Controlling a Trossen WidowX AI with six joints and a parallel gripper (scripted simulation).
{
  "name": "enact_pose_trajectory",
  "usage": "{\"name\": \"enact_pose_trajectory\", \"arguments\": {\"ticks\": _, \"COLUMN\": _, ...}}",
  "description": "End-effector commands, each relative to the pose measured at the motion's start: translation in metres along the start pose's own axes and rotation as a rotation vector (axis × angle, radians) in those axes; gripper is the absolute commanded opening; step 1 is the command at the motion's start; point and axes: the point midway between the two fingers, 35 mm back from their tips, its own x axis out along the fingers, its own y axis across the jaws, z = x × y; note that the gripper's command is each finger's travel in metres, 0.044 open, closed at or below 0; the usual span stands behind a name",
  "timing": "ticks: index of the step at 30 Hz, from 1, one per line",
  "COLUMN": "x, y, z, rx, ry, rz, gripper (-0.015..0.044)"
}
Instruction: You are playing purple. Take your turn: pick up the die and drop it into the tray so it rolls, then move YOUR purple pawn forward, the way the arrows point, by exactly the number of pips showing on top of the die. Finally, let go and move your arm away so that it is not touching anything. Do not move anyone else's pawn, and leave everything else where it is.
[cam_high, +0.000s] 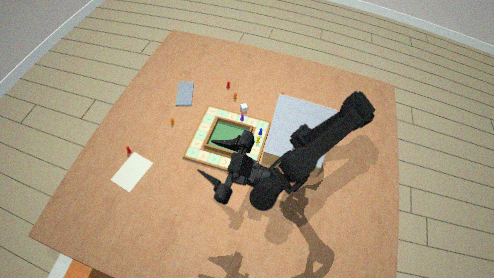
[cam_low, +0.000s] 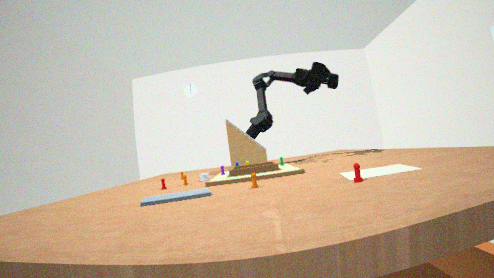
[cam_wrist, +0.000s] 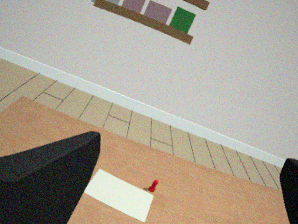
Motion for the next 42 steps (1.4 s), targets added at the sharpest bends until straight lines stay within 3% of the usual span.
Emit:
{"name": "enact_pose_trajectory", "arguments": {"ticks": 1, "x": 0.002, "y": 0.000, "z": -0.001, "rx": 0.004, "ry": 0.001, "rz": -0.004, "gripper": 0.0374}}
{"name": "enact_pose_trajectory", "arguments": {"ticks": 5, "x": 0.033, "y": -0.001, "z": -0.026, "rx": -0.120, "ry": 0.064, "rz": -0.065, "gripper": 0.0275}}
{"name": "enact_pose_trajectory", "arguments": {"ticks": 11, "x": 0.091, "y": -0.017, "z": -0.074, "rx": -0.499, "ry": 0.274, "rz": -0.142, "gripper": 0.0275}}
{"name": "enact_pose_trajectory", "arguments": {"ticks": 18, "x": 0.162, "y": -0.085, "z": -0.146, "rx": -0.882, "ry": 0.688, "rz": -0.161, "gripper": 0.0275}}
{"name": "enact_pose_trajectory", "arguments": {"ticks": 26, "x": 0.191, "y": -0.178, "z": -0.195, "rx": -0.950, "ry": 1.035, "rz": -0.154, "gripper": 0.0275}}
{"name": "enact_pose_trajectory", "arguments": {"ticks": 31, "x": 0.195, "y": -0.231, "z": -0.227, "rx": -0.946, "ry": 1.244, "rz": -0.050, "gripper": 0.0275}}
{"name": "enact_pose_trajectory", "arguments": {"ticks": 36, "x": 0.186, "y": -0.300, "z": -0.273, "rx": -0.866, "ry": 1.459, "rz": 0.208, "gripper": 0.0275}}
{"name": "enact_pose_trajectory", "arguments": {"ticks": 42, "x": 0.156, "y": -0.366, "z": -0.325, "rx": -0.658, "ry": 1.503, "rz": 0.552, "gripper": 0.0275}}
